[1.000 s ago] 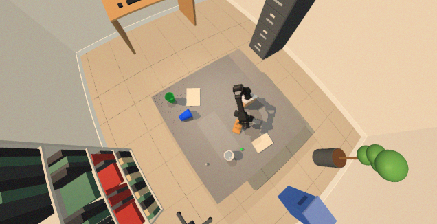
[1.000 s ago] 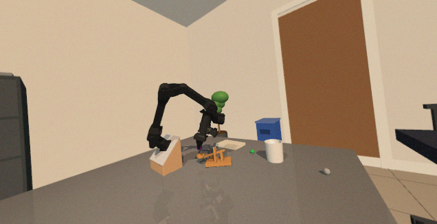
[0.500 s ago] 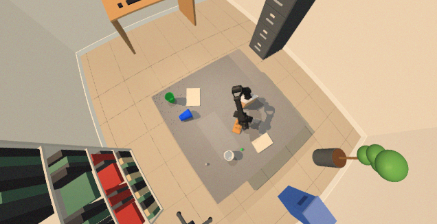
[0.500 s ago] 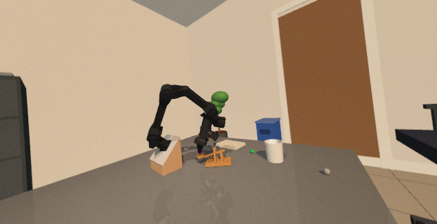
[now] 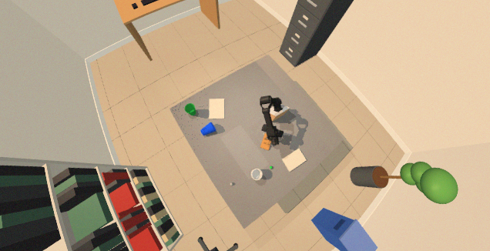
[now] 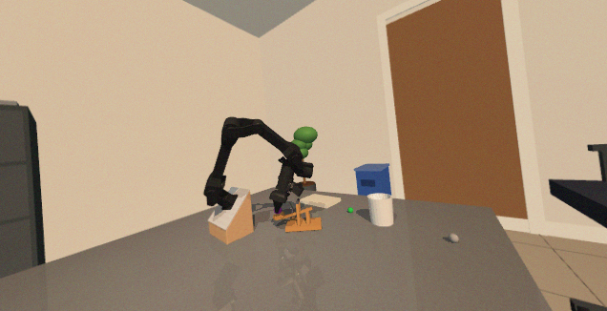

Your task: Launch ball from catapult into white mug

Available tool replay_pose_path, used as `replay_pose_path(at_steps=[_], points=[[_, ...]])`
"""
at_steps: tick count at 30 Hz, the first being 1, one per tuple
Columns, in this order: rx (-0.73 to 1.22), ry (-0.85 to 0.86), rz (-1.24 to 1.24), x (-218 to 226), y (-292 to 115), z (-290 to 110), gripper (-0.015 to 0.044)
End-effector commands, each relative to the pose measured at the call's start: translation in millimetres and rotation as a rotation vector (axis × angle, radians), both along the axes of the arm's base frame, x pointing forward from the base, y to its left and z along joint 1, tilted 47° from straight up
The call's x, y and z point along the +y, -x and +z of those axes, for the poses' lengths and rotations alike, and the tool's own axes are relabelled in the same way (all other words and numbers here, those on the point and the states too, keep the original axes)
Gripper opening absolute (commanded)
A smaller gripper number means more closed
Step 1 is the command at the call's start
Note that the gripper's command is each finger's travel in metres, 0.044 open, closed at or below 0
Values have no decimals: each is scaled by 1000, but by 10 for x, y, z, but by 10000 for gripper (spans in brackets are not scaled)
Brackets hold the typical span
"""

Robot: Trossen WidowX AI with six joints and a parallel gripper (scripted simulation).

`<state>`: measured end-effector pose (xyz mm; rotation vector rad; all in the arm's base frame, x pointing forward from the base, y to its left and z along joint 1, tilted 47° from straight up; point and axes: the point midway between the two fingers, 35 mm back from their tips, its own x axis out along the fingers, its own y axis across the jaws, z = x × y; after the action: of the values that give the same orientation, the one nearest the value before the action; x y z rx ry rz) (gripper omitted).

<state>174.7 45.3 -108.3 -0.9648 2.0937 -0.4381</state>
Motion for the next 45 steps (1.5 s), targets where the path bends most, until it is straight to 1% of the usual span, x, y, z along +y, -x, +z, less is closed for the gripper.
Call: replay_pose_path(at_steps=[1,4,9,11,12,14,22,28,36,43,45], points=[[-1,-1,-1,5,-5,3,236],[0,-2,1,178,-67,141,315],[6,-2,5,769,-150,726,440],[7,-2,5,841,-146,812,440],[10,-4,12,680,-154,615,440],[-9,-41,31,735,-248,546,440],[-136,-247,160,1095,-872,212,440],[-250,-375,273,1387,-1403,63,440],[-417,-502,434,1781,-2154,12,440],[-579,-566,579,2093,-2810,116,440],[-609,-573,604,2143,-2924,151,440]])
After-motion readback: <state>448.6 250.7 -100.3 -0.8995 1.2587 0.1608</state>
